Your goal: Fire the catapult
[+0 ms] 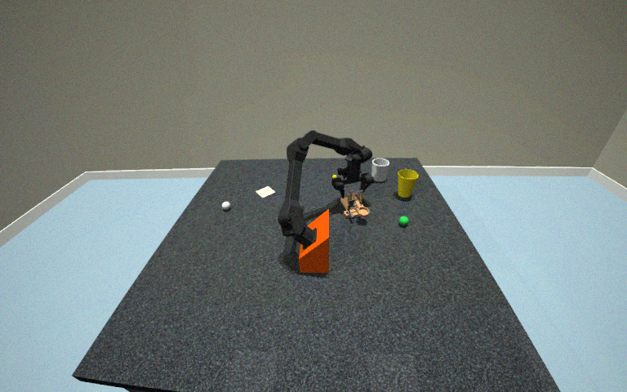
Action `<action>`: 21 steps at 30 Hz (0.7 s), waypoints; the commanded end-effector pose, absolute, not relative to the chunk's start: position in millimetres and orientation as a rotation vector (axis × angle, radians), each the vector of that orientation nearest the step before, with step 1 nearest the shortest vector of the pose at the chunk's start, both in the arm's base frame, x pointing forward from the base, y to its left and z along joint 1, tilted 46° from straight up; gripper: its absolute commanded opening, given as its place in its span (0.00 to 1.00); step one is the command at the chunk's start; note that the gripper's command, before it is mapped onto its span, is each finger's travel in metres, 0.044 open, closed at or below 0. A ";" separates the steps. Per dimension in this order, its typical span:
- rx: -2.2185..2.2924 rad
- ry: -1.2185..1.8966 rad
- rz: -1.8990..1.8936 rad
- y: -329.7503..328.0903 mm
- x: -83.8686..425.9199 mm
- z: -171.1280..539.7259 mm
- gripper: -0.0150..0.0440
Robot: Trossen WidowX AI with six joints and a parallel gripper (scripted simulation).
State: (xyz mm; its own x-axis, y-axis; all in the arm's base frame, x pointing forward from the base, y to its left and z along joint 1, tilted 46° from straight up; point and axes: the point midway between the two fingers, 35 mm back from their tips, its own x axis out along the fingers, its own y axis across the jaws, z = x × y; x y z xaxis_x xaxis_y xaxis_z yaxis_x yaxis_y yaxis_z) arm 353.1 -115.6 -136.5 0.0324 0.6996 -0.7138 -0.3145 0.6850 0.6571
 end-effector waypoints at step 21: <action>0.362 1.322 0.808 -105.1 353.1 -146.3 0.50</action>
